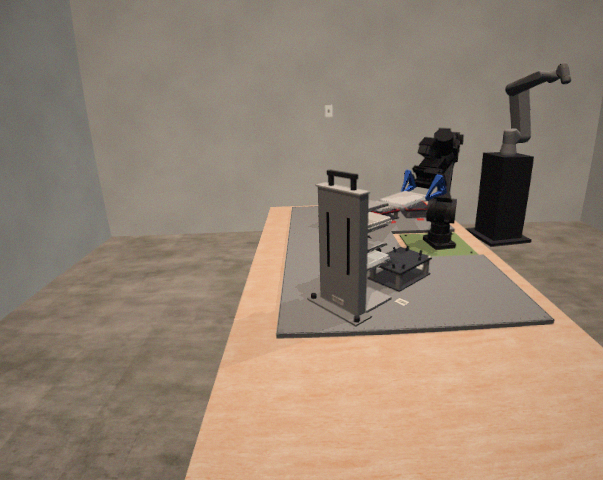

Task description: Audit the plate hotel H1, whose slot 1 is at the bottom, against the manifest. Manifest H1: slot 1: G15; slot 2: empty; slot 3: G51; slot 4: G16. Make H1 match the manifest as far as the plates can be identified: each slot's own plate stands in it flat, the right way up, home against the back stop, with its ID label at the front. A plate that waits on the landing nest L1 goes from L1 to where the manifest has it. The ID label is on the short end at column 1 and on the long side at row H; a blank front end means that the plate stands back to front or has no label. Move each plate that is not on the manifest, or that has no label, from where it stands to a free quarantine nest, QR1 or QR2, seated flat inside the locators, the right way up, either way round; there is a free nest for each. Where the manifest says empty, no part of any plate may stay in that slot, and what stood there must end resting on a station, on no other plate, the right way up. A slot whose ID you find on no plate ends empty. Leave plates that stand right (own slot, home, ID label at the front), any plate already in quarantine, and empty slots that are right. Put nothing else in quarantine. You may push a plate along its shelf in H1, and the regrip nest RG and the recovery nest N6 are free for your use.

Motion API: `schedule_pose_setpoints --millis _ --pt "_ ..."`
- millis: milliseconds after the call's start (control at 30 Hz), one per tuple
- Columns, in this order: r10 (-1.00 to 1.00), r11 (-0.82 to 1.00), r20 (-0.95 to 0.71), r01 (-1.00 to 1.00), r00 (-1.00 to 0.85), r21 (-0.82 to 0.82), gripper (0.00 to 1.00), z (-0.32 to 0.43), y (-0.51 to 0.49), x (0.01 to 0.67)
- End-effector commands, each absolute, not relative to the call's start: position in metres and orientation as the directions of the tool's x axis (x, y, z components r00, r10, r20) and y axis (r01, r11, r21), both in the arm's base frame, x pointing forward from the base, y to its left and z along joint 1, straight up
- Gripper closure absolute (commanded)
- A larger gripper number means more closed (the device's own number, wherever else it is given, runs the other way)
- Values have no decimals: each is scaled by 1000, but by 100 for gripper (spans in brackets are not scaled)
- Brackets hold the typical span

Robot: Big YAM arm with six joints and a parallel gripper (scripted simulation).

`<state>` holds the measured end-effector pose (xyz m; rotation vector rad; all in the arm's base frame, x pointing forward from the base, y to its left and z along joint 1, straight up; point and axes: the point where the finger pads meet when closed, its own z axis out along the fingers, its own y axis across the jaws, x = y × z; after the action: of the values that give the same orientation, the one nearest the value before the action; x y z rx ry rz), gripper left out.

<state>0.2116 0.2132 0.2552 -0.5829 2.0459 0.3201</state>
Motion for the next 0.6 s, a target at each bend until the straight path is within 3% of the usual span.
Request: schedule_pose_setpoints --millis 0,567 --pt "-201 847 -899 -530 -389 40 14 312 223 214" --pt "-206 847 -896 -530 -392 37 14 325 220 212"
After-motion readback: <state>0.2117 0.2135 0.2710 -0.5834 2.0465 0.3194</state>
